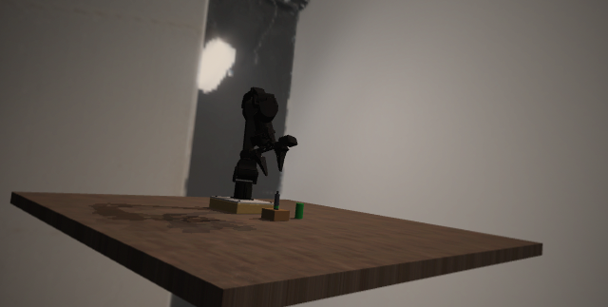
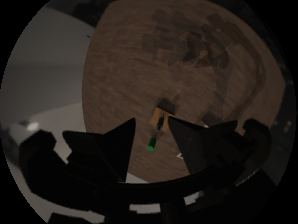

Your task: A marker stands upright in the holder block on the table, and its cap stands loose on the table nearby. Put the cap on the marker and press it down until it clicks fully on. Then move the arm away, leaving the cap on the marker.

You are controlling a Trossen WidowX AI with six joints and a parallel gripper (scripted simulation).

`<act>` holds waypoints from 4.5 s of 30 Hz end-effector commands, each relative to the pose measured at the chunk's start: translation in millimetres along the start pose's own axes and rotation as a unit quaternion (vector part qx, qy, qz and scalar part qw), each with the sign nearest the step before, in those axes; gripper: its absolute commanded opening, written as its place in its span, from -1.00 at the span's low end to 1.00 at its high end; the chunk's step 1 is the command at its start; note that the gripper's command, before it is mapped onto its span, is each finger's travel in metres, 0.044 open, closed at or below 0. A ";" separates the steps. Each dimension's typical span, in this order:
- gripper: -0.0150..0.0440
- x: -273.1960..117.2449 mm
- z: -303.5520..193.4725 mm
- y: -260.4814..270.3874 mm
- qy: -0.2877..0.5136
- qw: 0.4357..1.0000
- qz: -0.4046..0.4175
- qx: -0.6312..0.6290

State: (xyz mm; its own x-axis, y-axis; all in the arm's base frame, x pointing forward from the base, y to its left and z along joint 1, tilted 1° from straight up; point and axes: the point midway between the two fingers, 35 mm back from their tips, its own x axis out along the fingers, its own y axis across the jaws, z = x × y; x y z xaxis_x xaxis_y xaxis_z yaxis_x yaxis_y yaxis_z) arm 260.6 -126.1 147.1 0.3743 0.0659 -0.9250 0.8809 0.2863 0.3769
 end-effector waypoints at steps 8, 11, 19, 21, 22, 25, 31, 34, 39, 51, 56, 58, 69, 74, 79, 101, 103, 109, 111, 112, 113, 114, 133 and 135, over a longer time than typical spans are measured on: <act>0.33 29.4 -115.5 34.4 0.064 0.985 -0.112 -0.117; 0.33 32.6 -148.6 36.4 0.068 0.975 -0.143 -0.154; 0.33 40.5 -174.7 30.7 0.066 0.966 -0.167 -0.187; 0.33 58.6 -175.8 23.5 0.066 0.966 -0.167 -0.187; 0.33 63.9 -176.2 21.1 0.066 0.966 -0.167 -0.187; 0.33 65.6 -176.3 20.3 0.066 0.966 -0.167 -0.187; 0.33 79.3 -176.6 13.8 0.066 0.966 -0.167 -0.187; 0.33 81.6 -176.7 13.2 0.066 0.966 -0.167 -0.187; 0.33 89.5 -177.1 10.8 0.066 0.966 -0.167 -0.187; 0.33 107.7 -178.3 4.2 0.066 0.966 -0.167 -0.187; 0.33 115.0 -178.8 1.1 0.066 0.966 -0.167 -0.187; 0.33 117.9 -179.0 -0.2 0.066 0.966 -0.167 -0.187; 0.15 128.2 -179.6 -5.6 0.066 0.966 -0.167 -0.187; -0.10 128.2 -179.6 -5.6 0.066 0.966 -0.167 -0.187; -0.21 128.3 -179.7 -5.4 0.066 0.966 -0.167 -0.187; -0.49 75.8 -176.6 14.6 0.066 0.966 -0.167 -0.187; -0.49 72.0 -176.5 15.5 0.066 0.966 -0.167 -0.187; -0.49 68.5 -166.4 16.9 0.066 0.966 -0.167 -0.187; -0.49 66.6 -160.6 17.5 0.066 0.966 -0.167 -0.187; -0.49 65.7 -157.7 17.7 0.065 0.966 -0.167 -0.187; -0.49 64.7 -154.9 17.9 0.065 0.966 -0.167 -0.187; -0.49 63.8 -152.0 18.1 0.065 0.966 -0.167 -0.187; -0.49 42.4 -97.7 15.1 0.063 0.966 -0.168 -0.187; -0.49 39.9 -92.2 14.1 0.063 0.966 -0.169 -0.187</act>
State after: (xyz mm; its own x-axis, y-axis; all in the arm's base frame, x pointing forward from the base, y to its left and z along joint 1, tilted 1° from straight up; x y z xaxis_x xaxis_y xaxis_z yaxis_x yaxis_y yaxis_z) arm 260.4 -23.5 106.9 0.0225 0.0209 -0.9995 0.7738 0.6327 0.0307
